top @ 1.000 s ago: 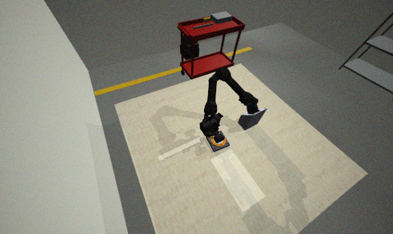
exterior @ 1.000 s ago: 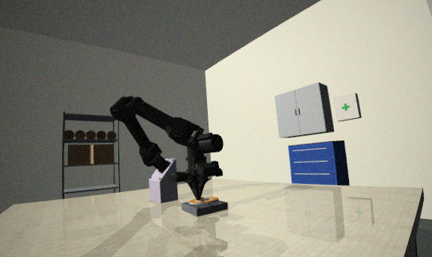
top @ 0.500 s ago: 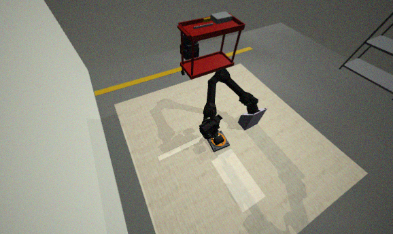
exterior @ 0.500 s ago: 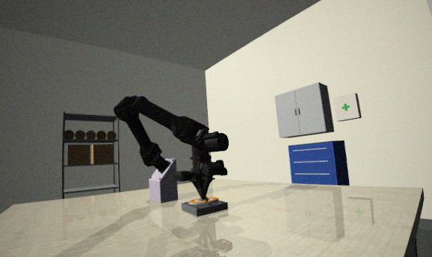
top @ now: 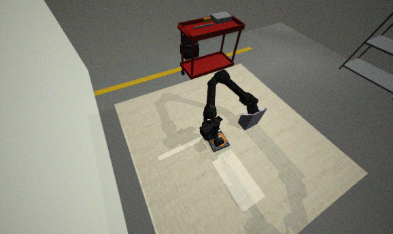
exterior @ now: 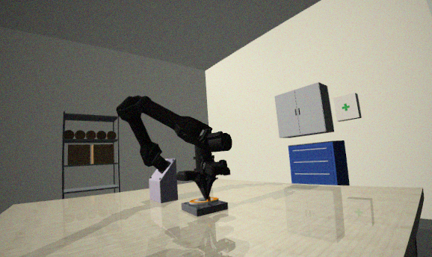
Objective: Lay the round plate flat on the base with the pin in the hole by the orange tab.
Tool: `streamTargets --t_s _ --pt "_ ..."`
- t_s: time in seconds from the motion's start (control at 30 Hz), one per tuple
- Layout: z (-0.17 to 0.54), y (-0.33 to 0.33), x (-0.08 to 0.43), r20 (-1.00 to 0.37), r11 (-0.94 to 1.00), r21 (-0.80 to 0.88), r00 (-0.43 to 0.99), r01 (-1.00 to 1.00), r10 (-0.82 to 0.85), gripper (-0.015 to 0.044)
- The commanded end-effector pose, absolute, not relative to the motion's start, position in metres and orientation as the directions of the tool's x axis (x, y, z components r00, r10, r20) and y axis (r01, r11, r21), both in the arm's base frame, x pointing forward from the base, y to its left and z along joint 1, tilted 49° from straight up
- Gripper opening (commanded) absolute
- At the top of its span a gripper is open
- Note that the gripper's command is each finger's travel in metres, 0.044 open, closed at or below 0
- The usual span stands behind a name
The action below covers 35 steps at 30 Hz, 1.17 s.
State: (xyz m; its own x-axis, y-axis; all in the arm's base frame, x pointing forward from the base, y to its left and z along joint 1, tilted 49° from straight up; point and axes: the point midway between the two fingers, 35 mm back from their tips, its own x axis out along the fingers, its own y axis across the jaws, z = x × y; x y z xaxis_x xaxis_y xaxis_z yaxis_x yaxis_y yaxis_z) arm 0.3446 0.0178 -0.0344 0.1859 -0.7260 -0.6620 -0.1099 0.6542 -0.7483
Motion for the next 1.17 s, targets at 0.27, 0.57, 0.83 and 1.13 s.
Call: streamTargets --t_s 0.27,0.57,0.83,1.13 --pt "-0.036 0.025 0.345 -0.665 0.657 -0.746 0.18 -0.111 -0.725 0.0" --pt "-0.012 0.051 0.335 -0.666 0.658 -0.745 0.18 -0.112 -0.724 0.0" --pt "-0.018 0.047 0.337 -0.663 0.654 -0.747 0.184 -0.118 -0.725 0.0" --pt "-0.018 0.047 0.337 -0.663 0.654 -0.747 0.184 -0.118 -0.725 0.0"
